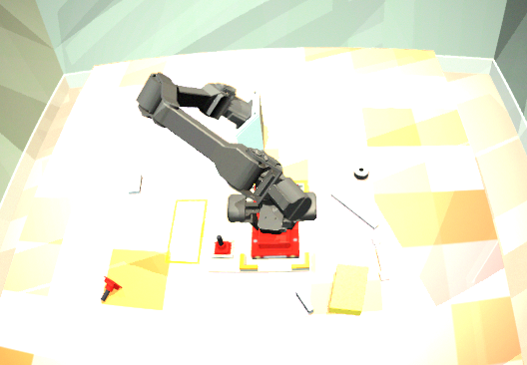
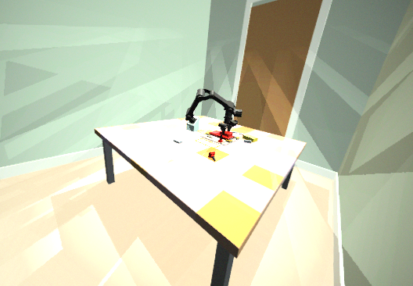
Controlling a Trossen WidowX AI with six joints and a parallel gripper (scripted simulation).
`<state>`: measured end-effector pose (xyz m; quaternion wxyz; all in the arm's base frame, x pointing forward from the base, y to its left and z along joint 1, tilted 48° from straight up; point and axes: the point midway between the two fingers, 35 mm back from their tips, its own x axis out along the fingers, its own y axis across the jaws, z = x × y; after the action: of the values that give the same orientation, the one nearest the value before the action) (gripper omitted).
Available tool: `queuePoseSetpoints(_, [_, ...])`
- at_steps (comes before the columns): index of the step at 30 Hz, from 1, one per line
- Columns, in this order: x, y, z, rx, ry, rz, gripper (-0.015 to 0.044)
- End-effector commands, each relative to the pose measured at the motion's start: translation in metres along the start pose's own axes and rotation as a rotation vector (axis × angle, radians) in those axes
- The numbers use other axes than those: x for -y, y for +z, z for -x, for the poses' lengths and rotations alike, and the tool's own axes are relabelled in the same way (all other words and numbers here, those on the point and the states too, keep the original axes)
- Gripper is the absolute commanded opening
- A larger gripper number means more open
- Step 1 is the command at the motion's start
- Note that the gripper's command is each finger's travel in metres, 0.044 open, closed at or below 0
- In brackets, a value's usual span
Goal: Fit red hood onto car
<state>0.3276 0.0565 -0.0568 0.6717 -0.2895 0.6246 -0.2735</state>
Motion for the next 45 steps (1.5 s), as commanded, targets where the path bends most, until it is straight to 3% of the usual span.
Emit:
queuePoseSetpoints(1, [0.0,0.0,-0.003,0.001,-0.005,0.004,0.0])
queuePoseSetpoints(9, [0.0,0.0,-0.001,0.0,0.0,0.0,0.0])
queuePoseSetpoints(26, [0.0,0.0,-0.002,-0.001,0.0,0.0,0.044])
queuePoseSetpoints(31, [-0.001,0.001,0.004,-0.001,0.001,0.0,0.044])
queuePoseSetpoints(38, [-0.001,0.001,0.068,-0.005,0.002,0.0,0.044])
queuePoseSetpoints(45, [-0.001,0.0,0.07,-0.005,0.002,0.0,0.044])
